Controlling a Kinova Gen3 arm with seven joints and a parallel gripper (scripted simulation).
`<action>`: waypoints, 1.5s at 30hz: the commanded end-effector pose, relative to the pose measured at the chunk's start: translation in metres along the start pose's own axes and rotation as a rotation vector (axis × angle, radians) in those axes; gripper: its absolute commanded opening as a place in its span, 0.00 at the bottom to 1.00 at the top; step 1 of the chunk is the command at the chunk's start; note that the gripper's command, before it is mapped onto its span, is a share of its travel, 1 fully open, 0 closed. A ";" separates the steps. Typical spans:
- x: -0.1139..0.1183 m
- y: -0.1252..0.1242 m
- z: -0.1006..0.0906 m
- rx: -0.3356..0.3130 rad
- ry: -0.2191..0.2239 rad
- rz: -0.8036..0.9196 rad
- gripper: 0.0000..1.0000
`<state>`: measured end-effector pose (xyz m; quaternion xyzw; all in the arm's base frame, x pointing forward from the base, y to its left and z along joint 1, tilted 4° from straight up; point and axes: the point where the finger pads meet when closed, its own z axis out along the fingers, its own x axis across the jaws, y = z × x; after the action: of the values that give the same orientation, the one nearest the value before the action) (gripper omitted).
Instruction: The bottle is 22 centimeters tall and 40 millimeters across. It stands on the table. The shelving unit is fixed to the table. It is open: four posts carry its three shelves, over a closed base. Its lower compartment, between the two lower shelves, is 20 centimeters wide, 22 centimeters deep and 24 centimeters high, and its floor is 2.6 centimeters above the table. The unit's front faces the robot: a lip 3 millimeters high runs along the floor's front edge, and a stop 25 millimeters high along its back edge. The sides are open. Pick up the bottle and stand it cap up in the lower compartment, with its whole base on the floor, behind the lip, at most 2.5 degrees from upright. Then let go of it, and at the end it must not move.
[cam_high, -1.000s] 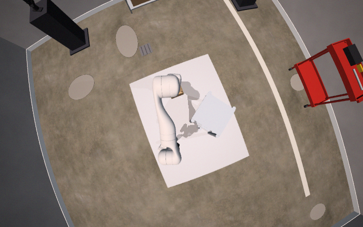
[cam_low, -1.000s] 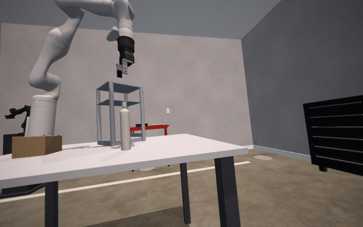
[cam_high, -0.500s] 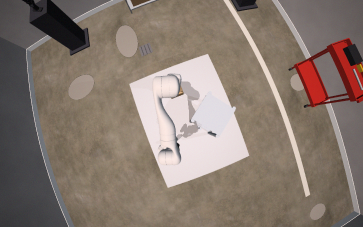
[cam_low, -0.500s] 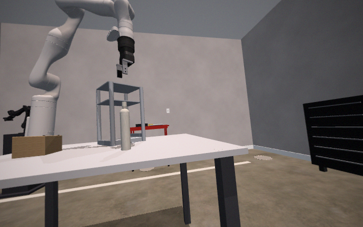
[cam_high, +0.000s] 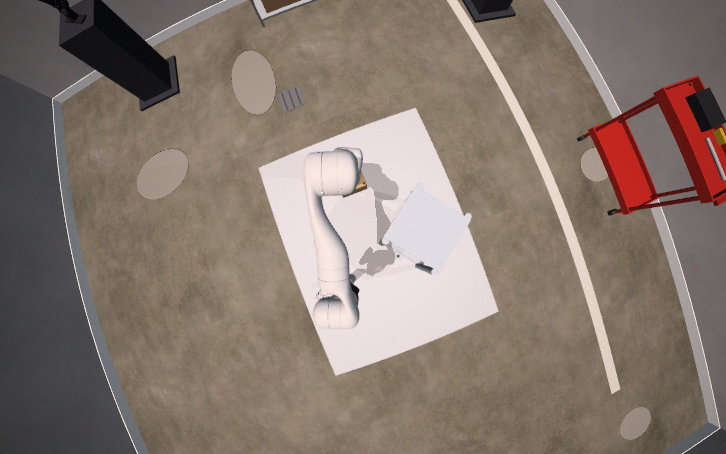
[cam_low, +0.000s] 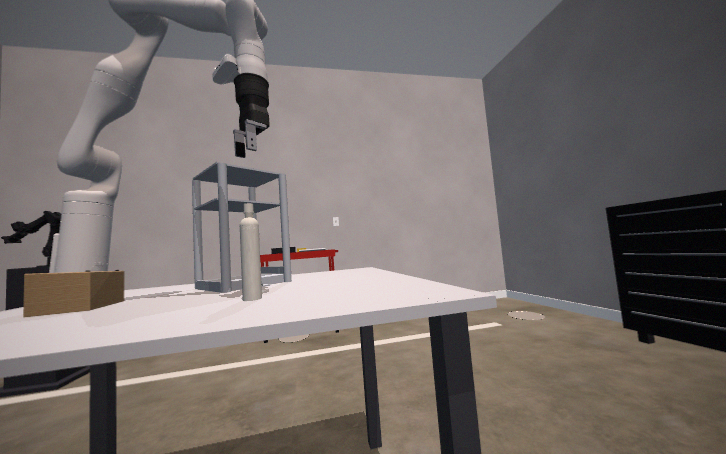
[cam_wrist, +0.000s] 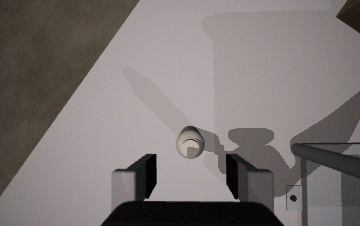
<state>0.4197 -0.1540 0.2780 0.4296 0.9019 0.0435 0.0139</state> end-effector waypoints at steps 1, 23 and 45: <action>-0.001 0.000 -0.001 -0.031 -0.003 -0.007 1.00; 0.000 0.003 0.014 -0.389 0.051 -0.062 1.00; 0.001 -0.001 0.035 -0.866 0.115 -0.131 1.00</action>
<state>0.4265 -0.1483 0.2533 0.3289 0.8389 0.4098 0.1423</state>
